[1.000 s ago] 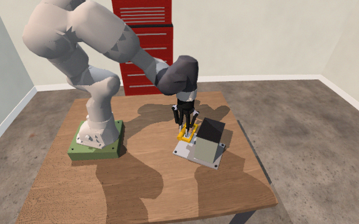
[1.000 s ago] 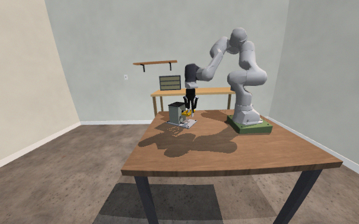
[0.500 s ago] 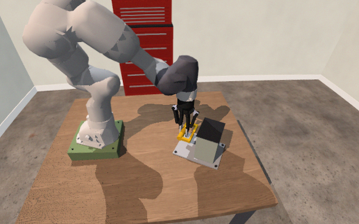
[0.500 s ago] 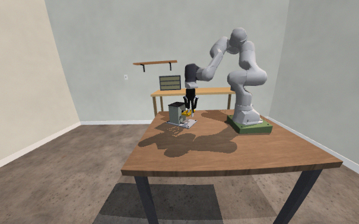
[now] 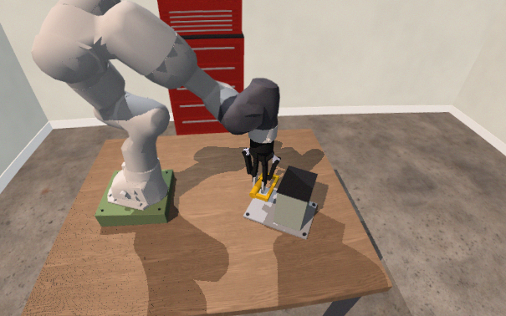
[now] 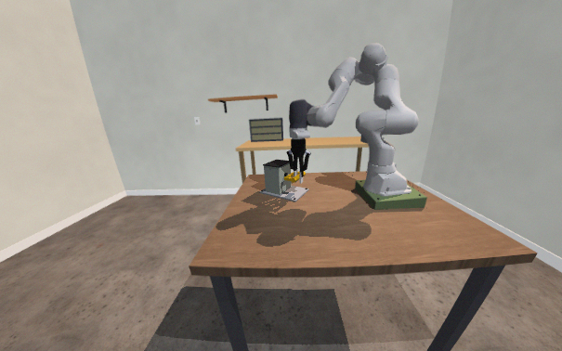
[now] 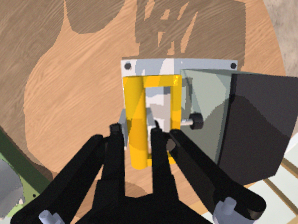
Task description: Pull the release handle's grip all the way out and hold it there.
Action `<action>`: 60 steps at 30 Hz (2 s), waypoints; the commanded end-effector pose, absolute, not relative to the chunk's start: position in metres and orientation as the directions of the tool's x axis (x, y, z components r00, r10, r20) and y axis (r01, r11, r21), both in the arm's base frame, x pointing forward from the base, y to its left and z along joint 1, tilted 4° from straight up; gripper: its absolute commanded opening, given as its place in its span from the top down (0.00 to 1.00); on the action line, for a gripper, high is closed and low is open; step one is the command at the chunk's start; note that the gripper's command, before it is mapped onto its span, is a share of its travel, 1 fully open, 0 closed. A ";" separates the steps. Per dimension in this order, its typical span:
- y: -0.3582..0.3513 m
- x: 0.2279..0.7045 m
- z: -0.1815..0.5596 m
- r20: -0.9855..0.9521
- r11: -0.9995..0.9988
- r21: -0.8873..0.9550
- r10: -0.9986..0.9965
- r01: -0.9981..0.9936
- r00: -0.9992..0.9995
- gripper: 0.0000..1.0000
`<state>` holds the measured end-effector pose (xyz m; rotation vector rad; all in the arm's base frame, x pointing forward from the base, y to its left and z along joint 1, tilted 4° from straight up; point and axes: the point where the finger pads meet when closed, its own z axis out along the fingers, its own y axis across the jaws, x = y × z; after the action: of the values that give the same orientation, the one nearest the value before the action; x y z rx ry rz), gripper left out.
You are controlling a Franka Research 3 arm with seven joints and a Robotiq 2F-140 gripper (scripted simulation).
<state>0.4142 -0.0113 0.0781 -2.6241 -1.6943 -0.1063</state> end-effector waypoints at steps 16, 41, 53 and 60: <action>-0.010 0.414 0.077 0.066 -0.412 0.023 0.910 0.911 0.410 1.00; -0.008 0.409 0.077 0.066 -0.412 0.023 0.910 0.911 0.410 1.00; 0.000 0.392 0.077 0.066 -0.412 0.023 0.910 0.911 0.410 1.00; 0.007 0.376 0.076 0.066 -0.412 0.023 0.910 0.911 0.410 1.00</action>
<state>0.3878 0.0003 0.0778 -2.6243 -1.7041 -0.1175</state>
